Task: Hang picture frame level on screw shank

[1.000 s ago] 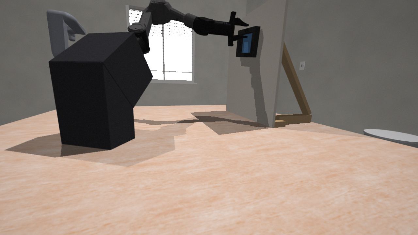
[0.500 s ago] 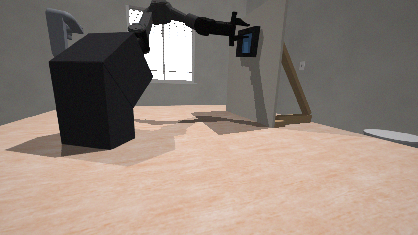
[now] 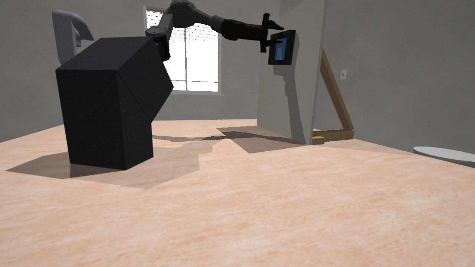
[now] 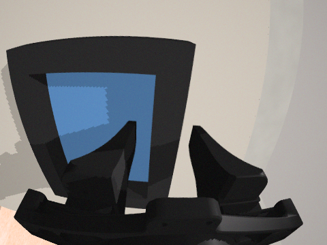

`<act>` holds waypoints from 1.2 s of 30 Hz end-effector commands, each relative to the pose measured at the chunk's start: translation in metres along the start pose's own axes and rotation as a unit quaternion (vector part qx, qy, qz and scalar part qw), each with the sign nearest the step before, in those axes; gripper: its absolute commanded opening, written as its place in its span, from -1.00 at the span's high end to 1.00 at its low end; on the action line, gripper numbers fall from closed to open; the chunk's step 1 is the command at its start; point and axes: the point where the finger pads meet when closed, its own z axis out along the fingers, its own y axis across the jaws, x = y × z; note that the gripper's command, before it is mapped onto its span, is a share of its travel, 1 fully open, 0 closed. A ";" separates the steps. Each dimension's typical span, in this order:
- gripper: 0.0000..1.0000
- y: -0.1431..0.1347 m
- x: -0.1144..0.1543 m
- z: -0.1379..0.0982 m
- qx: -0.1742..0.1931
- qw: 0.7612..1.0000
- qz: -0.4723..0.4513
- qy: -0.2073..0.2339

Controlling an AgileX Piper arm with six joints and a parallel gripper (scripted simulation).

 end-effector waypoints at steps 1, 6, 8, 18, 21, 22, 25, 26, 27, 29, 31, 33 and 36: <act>-0.26 0.000 0.000 0.001 0.000 1.000 0.000 0.001; -0.26 0.000 0.000 0.001 0.000 1.000 0.000 0.001; -0.26 0.000 0.000 0.001 0.000 1.000 0.000 0.001; -0.26 0.000 0.000 0.001 0.000 1.000 0.000 0.001; -0.26 0.000 0.000 0.001 0.000 1.000 0.000 0.001; -0.26 0.000 0.000 0.001 0.000 1.000 0.000 0.001; 1.00 0.000 0.000 0.001 0.000 1.000 0.000 0.001; 1.00 0.000 0.000 0.001 0.000 1.000 0.000 0.001; 1.00 0.000 0.000 0.001 0.000 1.000 0.000 0.001; 1.00 0.000 0.000 0.001 0.000 1.000 0.000 0.001; 1.00 0.000 0.000 0.001 0.000 1.000 0.000 0.001; 1.00 0.000 0.000 0.001 0.000 1.000 0.000 0.001; 1.00 0.000 0.000 0.001 0.000 1.000 0.000 0.001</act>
